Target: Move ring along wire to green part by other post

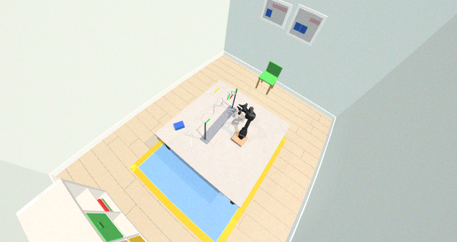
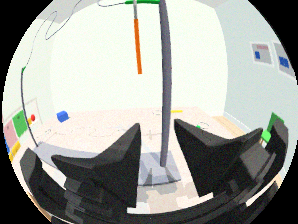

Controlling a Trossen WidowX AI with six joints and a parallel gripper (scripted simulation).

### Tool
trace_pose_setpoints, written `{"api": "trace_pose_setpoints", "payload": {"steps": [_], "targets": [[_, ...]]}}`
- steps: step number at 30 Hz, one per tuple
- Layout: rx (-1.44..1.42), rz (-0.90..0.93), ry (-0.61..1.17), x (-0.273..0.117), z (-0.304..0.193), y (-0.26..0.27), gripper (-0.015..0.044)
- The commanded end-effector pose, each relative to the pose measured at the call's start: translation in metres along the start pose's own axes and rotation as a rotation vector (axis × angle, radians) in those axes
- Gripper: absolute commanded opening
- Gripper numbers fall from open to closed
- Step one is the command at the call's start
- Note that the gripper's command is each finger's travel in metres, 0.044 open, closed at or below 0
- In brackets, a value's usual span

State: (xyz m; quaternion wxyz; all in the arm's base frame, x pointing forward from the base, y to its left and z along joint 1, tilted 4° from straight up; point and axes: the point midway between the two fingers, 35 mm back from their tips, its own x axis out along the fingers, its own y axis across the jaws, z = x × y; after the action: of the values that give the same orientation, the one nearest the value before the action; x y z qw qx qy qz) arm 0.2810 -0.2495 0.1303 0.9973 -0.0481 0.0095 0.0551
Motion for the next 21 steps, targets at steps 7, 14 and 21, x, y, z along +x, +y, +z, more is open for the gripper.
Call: {"api": "trace_pose_setpoints", "payload": {"steps": [7, 14, 21], "targets": [[-0.024, -0.051, 0.142, -0.013, 0.006, -0.030, 0.0160], [-0.008, -0.042, 0.196, -0.021, 0.016, -0.030, 0.0160], [0.133, 0.006, 0.113, -0.024, 0.025, 0.020, 0.0160]]}}
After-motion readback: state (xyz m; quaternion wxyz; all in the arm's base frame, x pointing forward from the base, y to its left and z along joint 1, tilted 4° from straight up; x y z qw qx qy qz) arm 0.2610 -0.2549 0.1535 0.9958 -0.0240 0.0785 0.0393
